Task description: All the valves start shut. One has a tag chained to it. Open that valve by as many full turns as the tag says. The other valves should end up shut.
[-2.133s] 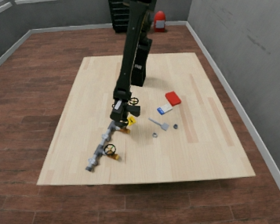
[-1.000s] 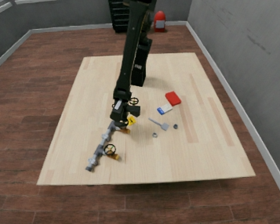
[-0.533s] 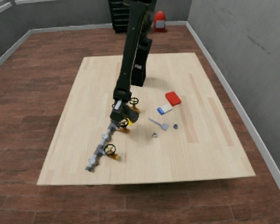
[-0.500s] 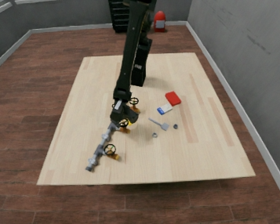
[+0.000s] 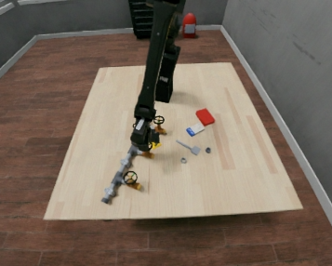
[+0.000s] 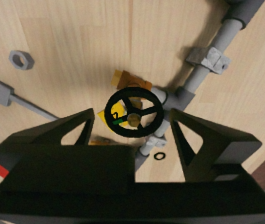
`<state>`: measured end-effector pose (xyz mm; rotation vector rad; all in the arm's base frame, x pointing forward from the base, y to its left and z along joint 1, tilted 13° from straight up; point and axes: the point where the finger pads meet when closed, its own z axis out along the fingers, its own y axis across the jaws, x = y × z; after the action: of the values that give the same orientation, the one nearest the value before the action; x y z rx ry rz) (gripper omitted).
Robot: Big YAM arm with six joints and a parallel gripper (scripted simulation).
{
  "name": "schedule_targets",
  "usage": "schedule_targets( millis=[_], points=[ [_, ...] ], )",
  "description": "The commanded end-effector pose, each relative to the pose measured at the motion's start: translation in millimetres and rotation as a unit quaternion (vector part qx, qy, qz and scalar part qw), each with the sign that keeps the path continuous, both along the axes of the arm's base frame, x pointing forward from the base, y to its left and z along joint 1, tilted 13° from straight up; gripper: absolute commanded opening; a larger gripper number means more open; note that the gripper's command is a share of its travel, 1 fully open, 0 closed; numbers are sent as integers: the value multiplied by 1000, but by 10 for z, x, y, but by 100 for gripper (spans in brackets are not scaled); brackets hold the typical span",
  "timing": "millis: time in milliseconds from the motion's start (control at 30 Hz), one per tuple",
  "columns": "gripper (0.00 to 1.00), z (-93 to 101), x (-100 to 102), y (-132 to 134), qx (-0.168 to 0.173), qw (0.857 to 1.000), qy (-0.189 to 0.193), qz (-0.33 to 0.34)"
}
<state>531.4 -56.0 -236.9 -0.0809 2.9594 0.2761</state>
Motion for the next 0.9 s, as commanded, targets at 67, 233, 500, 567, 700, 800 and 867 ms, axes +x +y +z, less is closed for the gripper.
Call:
schedule_targets(
  millis=[67,233,500,567,700,800,867],
  points=[
    [100,33,68,-21,33,974,35,-221],
    [100,33,67,-21,57,932,60,-353],
    [100,32,66,-20,86,842,93,-524],
    [100,32,66,-21,95,801,104,-581],
    [100,32,65,-21,107,730,120,-664],
    [100,31,65,-21,107,725,121,-669],
    [100,31,65,-21,107,725,121,-670]
  ],
)
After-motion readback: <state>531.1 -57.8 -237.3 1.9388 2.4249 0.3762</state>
